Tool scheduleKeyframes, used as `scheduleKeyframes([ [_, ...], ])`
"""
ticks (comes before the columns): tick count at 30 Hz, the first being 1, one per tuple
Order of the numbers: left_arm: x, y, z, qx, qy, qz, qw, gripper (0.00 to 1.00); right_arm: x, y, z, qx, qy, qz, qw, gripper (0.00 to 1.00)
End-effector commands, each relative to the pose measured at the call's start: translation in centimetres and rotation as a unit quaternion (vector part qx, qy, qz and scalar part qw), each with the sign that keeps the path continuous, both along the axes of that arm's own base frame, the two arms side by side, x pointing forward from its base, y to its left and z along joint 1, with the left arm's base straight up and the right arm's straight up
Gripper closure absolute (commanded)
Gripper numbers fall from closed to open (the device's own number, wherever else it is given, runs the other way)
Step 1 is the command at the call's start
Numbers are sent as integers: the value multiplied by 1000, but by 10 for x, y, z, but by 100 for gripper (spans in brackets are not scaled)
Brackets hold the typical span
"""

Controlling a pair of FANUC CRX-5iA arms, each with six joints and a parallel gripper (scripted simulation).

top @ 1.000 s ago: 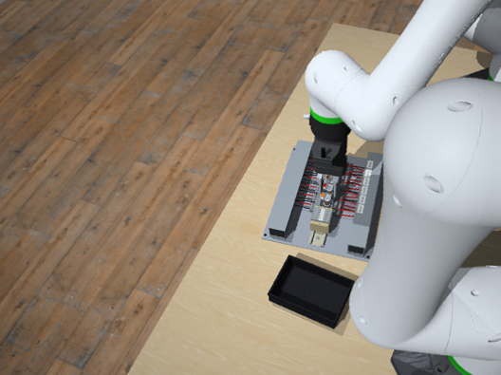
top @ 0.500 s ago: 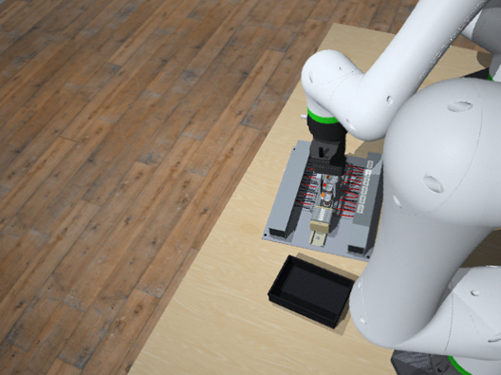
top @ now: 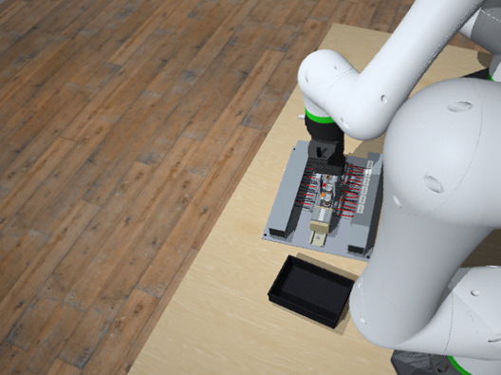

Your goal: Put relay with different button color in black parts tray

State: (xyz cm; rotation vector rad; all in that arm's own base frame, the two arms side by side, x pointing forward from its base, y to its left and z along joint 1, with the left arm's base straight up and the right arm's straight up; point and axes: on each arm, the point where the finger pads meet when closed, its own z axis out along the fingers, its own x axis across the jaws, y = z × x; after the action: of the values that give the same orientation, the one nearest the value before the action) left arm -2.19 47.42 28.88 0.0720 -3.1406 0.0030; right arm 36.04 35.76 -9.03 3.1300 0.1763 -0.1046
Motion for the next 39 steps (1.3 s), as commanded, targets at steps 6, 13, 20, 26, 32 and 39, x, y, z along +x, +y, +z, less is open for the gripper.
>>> scheduleKeyframes([
  [6,0,0,1,1,0,0,1000,0,1,1,1,0,6,0,1000,100],
  [13,0,0,1,1,0,0,1000,0,1,1,1,0,9,0,1000,100],
  [20,0,0,1,1,0,0,1000,0,2,1,1,-1,18,0,1000,100],
  [26,0,0,1,1,0,0,1000,0,2,1,1,-2,19,0,1000,100],
  [32,0,0,1,1,0,0,1000,0,1,1,1,-1,13,0,1000,100],
  [39,0,0,1,1,0,0,1000,0,1,1,1,0,6,0,1000,100],
])
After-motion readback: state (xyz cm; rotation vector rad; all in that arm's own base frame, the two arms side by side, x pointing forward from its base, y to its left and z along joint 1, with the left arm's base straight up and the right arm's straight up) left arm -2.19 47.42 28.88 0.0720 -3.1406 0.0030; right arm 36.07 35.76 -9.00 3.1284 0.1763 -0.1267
